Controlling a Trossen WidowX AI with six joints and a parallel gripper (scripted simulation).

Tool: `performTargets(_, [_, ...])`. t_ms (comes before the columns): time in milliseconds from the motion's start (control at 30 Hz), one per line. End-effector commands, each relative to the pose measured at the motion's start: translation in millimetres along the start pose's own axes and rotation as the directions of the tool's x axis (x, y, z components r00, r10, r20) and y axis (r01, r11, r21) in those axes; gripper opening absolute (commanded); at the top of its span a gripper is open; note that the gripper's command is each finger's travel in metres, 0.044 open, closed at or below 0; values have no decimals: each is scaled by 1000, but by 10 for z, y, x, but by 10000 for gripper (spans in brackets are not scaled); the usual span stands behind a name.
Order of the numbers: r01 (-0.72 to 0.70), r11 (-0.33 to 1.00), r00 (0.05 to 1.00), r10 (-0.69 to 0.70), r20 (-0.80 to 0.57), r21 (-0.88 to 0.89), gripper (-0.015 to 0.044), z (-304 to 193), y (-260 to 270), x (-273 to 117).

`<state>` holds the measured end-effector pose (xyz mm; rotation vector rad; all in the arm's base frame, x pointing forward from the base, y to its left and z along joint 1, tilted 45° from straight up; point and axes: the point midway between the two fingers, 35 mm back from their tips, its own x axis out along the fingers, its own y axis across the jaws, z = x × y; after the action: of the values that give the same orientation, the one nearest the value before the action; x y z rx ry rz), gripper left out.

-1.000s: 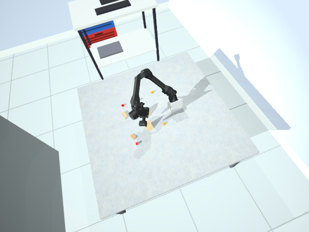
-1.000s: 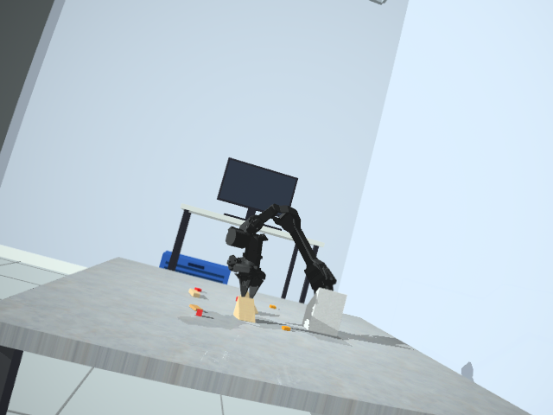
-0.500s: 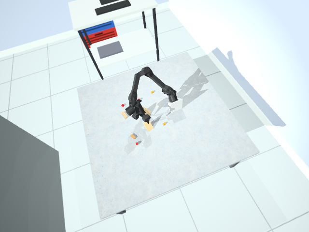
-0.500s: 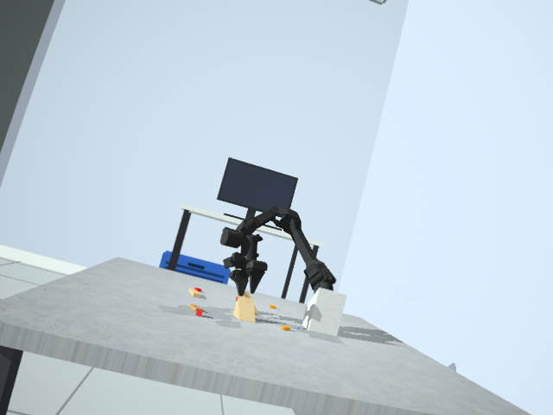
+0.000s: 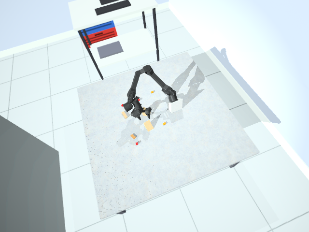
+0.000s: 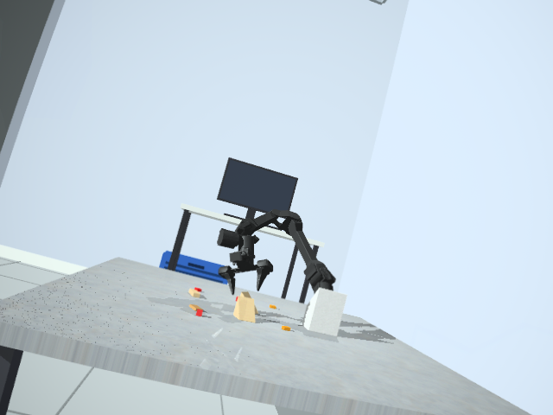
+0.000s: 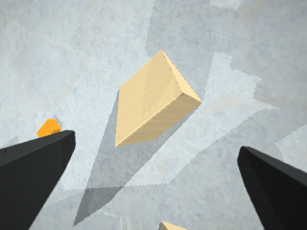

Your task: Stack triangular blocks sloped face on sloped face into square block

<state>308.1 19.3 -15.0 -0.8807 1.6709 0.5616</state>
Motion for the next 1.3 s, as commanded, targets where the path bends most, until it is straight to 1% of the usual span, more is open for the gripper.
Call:
performTargets(0, [39, 744, 987, 74, 140, -667, 440, -140, -85, -187])
performTargets(33, [49, 709, 986, 76, 145, -704, 440, -144, -88, -193])
performTargets(100, [57, 683, 986, 78, 150, -728, 440, -148, -92, -199])
performTargets(700, [57, 683, 986, 78, 150, -728, 440, -147, -92, -196])
performTargets(1267, [57, 683, 986, 78, 150, -728, 440, -87, -96, 66])
